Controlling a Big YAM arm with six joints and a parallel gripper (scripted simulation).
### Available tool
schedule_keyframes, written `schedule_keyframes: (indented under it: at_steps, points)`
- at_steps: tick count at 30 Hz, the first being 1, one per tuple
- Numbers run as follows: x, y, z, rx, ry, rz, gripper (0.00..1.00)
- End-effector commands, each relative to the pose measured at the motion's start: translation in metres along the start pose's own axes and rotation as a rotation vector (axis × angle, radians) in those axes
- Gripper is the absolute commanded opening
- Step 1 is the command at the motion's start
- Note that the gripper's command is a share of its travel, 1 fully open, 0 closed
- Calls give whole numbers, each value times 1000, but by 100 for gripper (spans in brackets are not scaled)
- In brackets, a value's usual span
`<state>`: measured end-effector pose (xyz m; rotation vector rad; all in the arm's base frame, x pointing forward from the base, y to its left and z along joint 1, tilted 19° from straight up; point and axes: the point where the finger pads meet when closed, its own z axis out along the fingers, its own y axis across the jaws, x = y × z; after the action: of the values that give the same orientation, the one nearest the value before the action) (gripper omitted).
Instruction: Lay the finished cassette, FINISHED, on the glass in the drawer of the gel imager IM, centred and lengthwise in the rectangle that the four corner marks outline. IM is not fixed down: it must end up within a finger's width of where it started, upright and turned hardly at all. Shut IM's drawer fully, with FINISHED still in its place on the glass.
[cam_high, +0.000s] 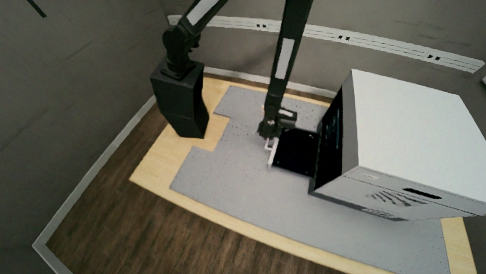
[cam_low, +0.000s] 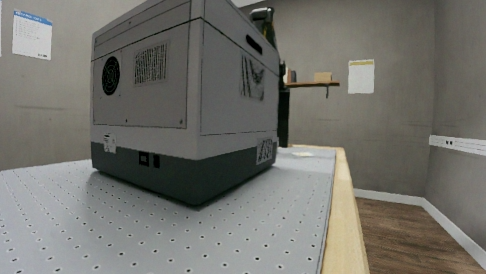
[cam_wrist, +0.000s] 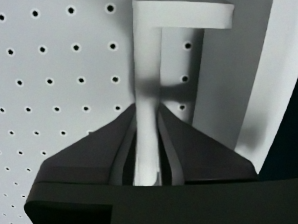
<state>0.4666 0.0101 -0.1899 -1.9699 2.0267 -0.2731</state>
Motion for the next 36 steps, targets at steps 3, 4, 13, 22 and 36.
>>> schedule_keyframes:
  at_steps: [3,4,13,22,36]
  points:
    - [-2,29,3,-59,2,6,7]
    - [-2,29,3,-59,2,6,7]
    - [-2,29,3,-59,2,6,7]
    - [-3,34,3,-45,1,3,7]
    - [-3,41,3,-63,2,4,7]
